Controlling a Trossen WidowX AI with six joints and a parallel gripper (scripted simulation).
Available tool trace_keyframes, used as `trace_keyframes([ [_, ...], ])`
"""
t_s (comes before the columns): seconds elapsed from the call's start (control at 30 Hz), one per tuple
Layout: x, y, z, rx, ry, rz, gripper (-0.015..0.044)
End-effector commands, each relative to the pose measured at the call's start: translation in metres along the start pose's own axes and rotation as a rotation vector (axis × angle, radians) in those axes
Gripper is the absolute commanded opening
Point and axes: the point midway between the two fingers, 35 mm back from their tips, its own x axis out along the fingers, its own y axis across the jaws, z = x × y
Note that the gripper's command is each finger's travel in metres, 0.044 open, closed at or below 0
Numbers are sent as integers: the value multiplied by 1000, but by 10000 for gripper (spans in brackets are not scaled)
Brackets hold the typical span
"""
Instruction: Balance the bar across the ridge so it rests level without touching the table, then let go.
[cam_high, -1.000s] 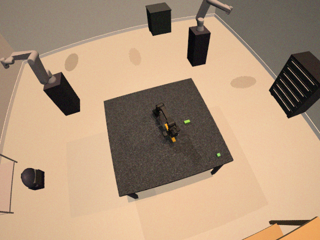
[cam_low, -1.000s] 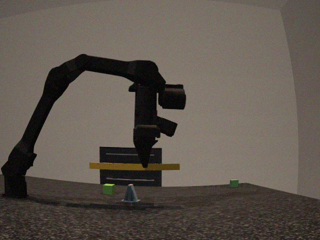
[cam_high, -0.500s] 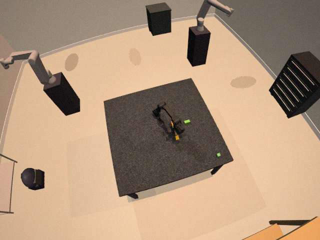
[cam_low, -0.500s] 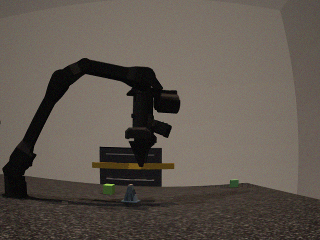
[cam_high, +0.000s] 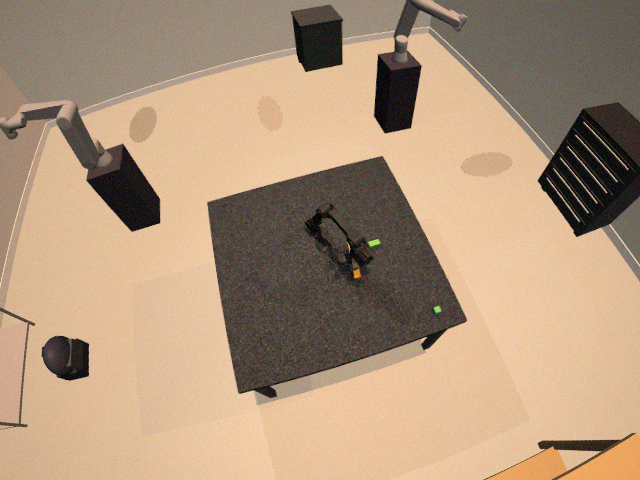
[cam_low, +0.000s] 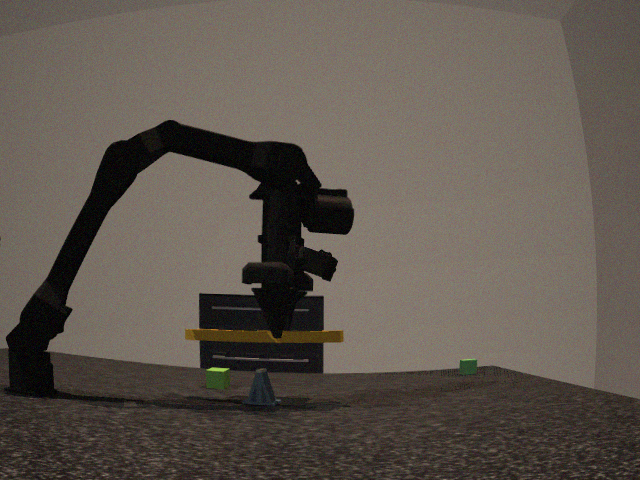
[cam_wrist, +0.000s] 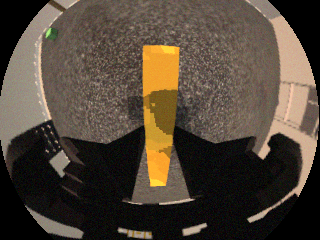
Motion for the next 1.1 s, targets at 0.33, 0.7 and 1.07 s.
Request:
trace_keyframes([
  [0.33, 23, 0, 0, 6, -2, 0, 0],
  [0.7, 35, -2, 0, 6, -2, -1, 0],
  [1.07, 35, -2, 0, 6, -2, -1, 0],
])
